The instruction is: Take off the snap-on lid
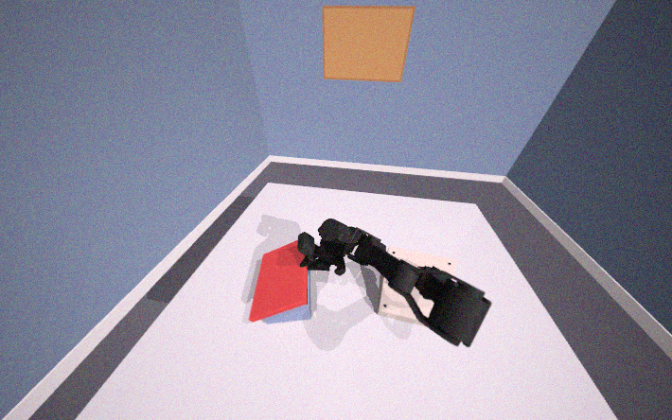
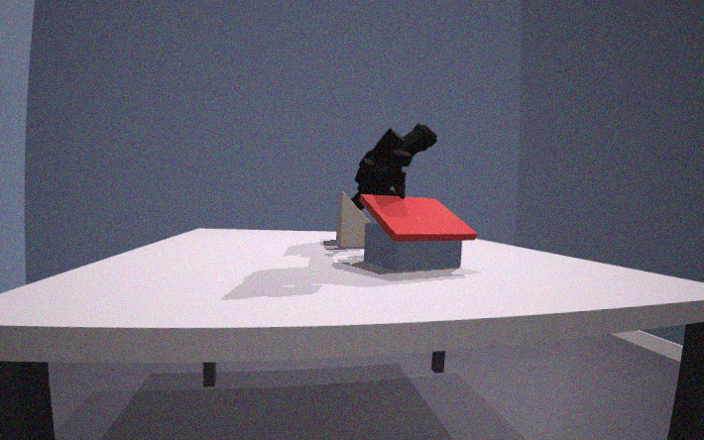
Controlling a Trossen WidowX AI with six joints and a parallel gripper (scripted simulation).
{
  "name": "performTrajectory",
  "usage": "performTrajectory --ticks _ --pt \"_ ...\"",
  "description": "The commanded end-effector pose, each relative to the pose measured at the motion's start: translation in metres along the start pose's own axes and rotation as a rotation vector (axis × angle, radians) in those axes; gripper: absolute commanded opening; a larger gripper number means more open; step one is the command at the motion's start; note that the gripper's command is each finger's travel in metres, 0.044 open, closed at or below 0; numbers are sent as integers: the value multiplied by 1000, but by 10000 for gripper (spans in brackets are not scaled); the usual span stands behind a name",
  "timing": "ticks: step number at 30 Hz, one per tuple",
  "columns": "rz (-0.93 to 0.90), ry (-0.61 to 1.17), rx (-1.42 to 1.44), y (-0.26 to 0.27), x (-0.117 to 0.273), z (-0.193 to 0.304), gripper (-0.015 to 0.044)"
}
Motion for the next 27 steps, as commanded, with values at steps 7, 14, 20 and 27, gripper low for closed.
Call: performTrajectory --ticks 7,14,20,27 --pt "-7 2 8 19 3 3 0" --pt "-7 2 8 30 4 5 0" --pt "-7 2 9 41 3 7 0" --pt "-7 2 9 51 5 9 0"
Point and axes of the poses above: the point midway between the two fingers, 35 mm back from their tips, its own x axis back along the fingers, its own y axis across the jaws, z = x × y, the point moved 4 cm from there along x, back along the fingers, and after that the axes turned 9 degrees about -x, right-handed, at the moved point
